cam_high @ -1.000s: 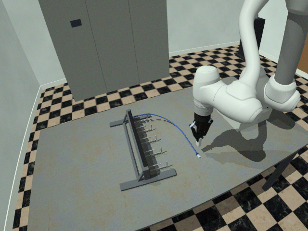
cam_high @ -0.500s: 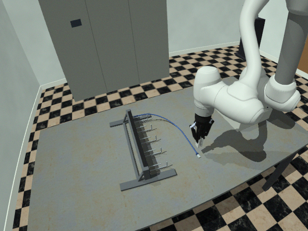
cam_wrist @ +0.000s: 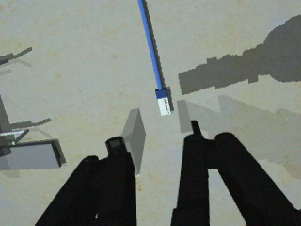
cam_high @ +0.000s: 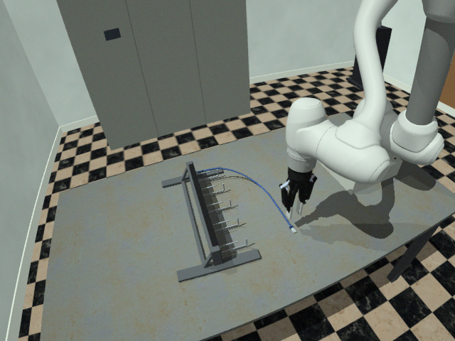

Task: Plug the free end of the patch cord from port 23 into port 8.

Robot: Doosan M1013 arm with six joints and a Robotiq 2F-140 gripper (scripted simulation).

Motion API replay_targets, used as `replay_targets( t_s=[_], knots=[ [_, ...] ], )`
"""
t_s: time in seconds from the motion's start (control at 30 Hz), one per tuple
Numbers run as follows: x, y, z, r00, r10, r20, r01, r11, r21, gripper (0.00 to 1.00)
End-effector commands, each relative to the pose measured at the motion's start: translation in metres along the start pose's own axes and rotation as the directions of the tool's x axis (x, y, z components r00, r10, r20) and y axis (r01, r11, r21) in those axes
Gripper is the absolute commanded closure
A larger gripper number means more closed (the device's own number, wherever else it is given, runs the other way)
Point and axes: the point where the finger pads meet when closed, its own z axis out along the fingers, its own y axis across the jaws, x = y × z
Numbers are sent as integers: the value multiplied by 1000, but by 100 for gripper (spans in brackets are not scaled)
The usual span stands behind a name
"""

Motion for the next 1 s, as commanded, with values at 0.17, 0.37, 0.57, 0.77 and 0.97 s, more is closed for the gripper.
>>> replay_targets(
  t_s=[0.17,0.37,0.57,0.77,0.97],
  knots=[
    [0,0,0,1000,0,0,0,1000,0,78],
    [0,0,0,1000,0,0,0,1000,0,78],
    [0,0,0,1000,0,0,0,1000,0,78],
    [0,0,0,1000,0,0,0,1000,0,78],
    [0,0,3,1000,0,0,0,1000,0,78]
  ],
)
